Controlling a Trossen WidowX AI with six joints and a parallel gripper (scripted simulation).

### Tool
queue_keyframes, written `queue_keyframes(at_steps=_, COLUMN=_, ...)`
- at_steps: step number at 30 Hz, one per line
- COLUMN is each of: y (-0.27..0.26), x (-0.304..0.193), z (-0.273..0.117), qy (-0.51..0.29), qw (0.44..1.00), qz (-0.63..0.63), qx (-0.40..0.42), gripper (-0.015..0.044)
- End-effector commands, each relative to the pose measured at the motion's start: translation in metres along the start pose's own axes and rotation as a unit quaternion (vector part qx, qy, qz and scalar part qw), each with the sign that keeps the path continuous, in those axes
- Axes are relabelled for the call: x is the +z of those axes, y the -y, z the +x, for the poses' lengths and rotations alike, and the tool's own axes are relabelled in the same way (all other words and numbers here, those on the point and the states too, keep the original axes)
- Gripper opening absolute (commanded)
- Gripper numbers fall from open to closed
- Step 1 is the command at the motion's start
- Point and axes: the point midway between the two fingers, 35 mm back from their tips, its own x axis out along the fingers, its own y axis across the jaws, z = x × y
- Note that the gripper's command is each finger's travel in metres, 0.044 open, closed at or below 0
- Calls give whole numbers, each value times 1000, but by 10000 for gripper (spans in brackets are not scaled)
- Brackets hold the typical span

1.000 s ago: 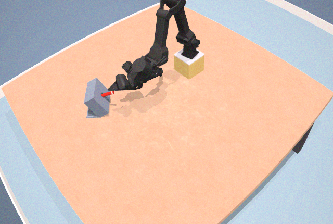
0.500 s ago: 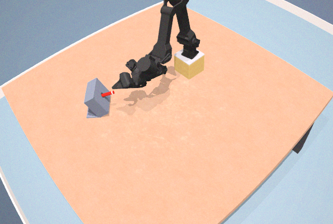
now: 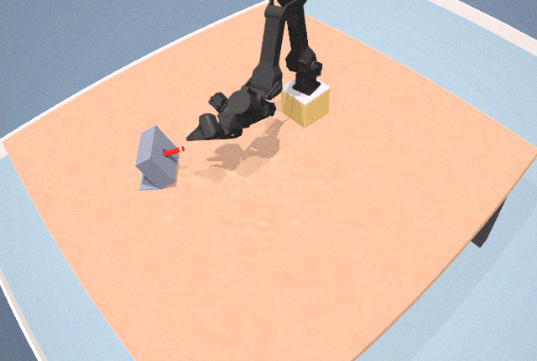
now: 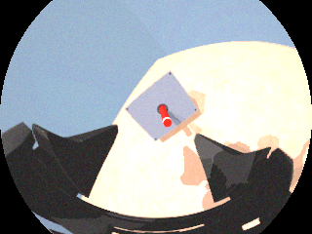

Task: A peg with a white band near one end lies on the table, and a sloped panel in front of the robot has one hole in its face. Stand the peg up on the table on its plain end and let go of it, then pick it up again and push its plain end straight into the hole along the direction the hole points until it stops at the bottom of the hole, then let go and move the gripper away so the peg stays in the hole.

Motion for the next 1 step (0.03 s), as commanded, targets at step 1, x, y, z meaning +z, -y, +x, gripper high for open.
queue_keyframes(at_steps=1, y=1, x=0, z=-6, qy=1, qw=1000, qz=0, qx=-1, gripper=440)
